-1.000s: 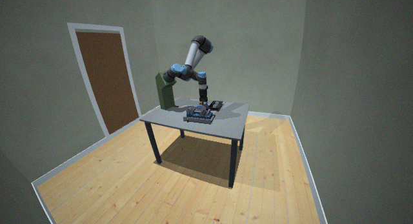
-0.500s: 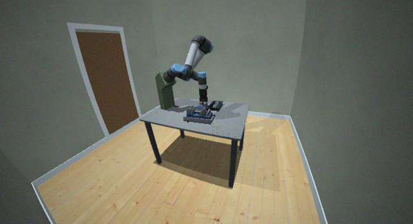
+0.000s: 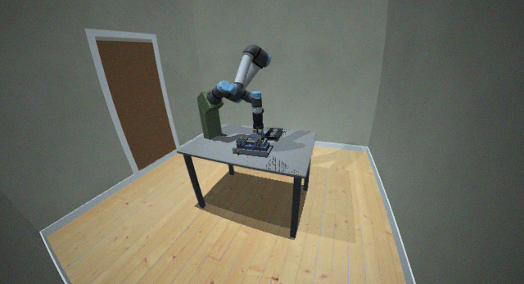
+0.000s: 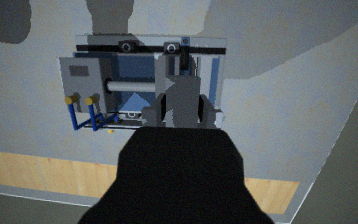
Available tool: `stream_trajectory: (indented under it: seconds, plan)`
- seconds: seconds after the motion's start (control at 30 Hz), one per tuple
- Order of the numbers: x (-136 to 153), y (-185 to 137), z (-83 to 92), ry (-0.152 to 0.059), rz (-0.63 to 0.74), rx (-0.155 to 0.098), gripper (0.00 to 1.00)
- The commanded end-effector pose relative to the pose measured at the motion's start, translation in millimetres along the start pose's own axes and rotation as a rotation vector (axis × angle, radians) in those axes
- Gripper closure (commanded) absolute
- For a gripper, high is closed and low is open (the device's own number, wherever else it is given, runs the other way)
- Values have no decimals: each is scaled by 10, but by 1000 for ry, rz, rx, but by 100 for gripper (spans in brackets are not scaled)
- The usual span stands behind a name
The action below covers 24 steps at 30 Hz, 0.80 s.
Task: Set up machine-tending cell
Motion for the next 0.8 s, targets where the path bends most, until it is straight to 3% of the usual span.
stream_trajectory:
  seconds: [0.0,0.77]
  plan:
    - [3,0,-14,-1,1,0,100]
    - [3,-2,-144,-1,1,0,100]
Point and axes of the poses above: the point where the finger pads meet when closed, its own z axis back along the fingers, its own x axis across the jaws, y = z × x, the point moved 6 cm from there along z, back along the fingers, and after that the axes turned 7 degrees about -z, right-handed, at the moved point
